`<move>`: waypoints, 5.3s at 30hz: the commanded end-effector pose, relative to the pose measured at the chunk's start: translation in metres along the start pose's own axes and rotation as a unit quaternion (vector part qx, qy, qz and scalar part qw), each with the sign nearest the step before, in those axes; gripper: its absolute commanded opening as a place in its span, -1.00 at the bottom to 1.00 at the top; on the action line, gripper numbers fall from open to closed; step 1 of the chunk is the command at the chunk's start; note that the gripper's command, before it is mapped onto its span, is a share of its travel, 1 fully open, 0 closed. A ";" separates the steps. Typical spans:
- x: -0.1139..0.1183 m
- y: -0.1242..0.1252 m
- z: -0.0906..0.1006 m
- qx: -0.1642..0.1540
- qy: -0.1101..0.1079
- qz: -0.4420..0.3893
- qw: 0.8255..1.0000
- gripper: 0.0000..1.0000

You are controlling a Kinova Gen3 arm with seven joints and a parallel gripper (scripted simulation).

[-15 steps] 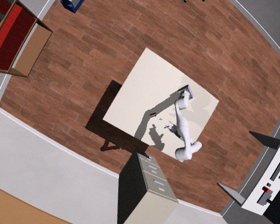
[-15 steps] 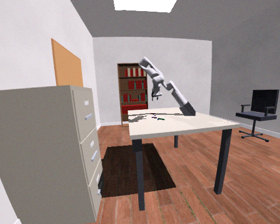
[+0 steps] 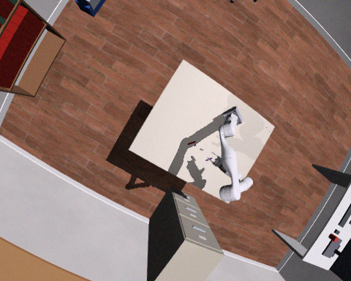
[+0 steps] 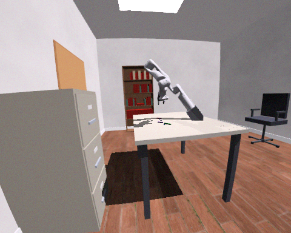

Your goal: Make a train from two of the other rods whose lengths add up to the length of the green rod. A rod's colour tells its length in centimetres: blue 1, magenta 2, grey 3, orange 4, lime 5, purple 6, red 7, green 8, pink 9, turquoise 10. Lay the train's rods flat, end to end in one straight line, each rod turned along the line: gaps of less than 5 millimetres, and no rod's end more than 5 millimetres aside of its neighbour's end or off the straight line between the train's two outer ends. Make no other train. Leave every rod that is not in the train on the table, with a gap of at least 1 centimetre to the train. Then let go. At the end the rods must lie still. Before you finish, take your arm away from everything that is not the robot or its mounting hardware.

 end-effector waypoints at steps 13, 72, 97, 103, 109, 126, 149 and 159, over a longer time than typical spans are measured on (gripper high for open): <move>0.000 0.000 0.000 0.002 0.000 -0.004 1.000 1.00; 0.034 0.014 -0.051 0.093 0.102 -0.392 0.910 1.00; 0.039 0.015 -0.059 0.101 0.123 -0.452 0.878 1.00; 0.040 0.015 -0.061 0.103 0.129 -0.467 0.869 1.00; 0.041 0.015 -0.063 0.105 0.134 -0.482 0.859 1.00; 0.044 0.015 -0.070 0.109 0.152 -0.528 0.828 1.00; 0.048 0.015 -0.079 0.112 0.177 -0.589 0.780 1.00; 0.050 0.014 -0.083 0.113 0.190 -0.619 0.753 1.00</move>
Point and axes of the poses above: the point where the finger pads meet when closed, its own z axis back along the fingers, its own x axis across the jaws, y = z × x, the point moved 6 cm from there along z, back along the fingers, and after that the axes turned 10 degrees about z, right-handed, at the moved point
